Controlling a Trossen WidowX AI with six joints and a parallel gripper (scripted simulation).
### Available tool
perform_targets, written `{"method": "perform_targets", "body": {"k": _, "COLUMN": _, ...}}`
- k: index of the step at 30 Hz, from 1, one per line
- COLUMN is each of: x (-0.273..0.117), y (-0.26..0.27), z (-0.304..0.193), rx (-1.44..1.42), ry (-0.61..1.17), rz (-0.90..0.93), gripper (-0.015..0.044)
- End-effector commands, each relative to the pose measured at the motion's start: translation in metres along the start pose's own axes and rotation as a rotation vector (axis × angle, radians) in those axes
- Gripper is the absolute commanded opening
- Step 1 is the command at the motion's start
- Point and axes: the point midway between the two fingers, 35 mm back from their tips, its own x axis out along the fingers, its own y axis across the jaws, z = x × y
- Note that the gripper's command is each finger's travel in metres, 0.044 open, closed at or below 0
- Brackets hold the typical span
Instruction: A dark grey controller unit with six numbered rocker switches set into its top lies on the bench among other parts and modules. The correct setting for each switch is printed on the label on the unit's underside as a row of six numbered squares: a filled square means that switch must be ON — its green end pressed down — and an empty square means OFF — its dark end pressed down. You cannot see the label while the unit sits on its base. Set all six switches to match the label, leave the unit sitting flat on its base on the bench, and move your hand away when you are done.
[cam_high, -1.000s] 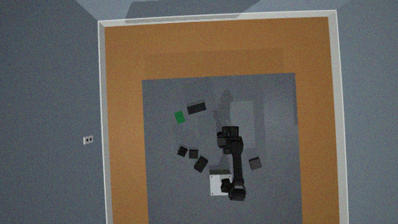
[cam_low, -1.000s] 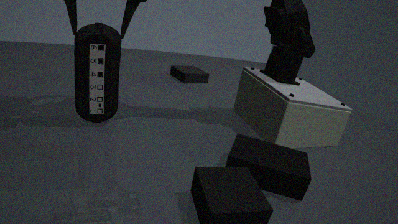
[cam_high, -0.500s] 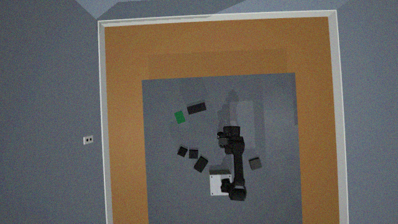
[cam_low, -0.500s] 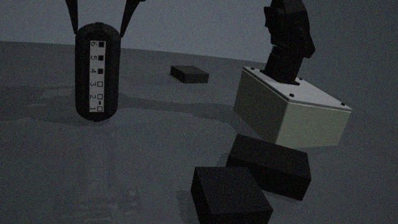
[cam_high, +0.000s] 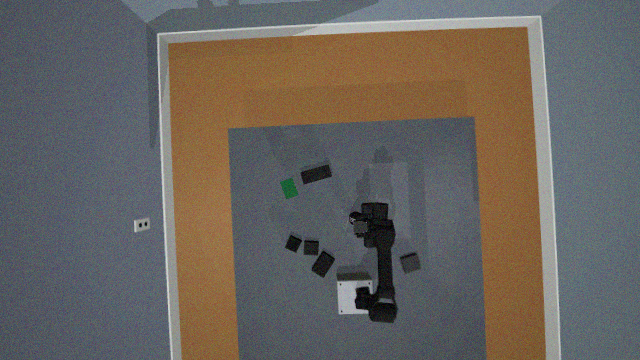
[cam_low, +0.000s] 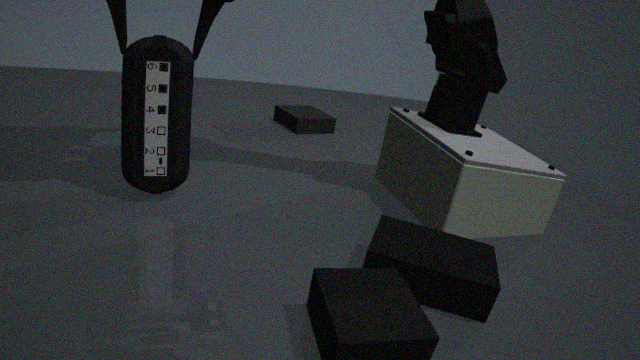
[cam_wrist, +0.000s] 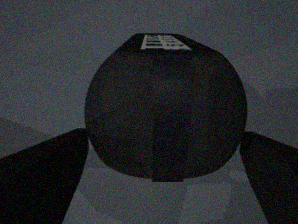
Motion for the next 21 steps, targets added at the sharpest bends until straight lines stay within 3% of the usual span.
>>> {"method": "perform_targets", "body": {"k": 1, "x": 0.002, "y": 0.000, "z": -0.005, "rx": -0.002, "ry": 0.019, "rz": 0.004, "gripper": 0.0335}}
{"method": "perform_targets", "body": {"k": 21, "x": 0.004, "y": 0.000, "z": -0.020, "rx": -0.002, "ry": 0.065, "rz": 0.004, "gripper": 0.0335}}
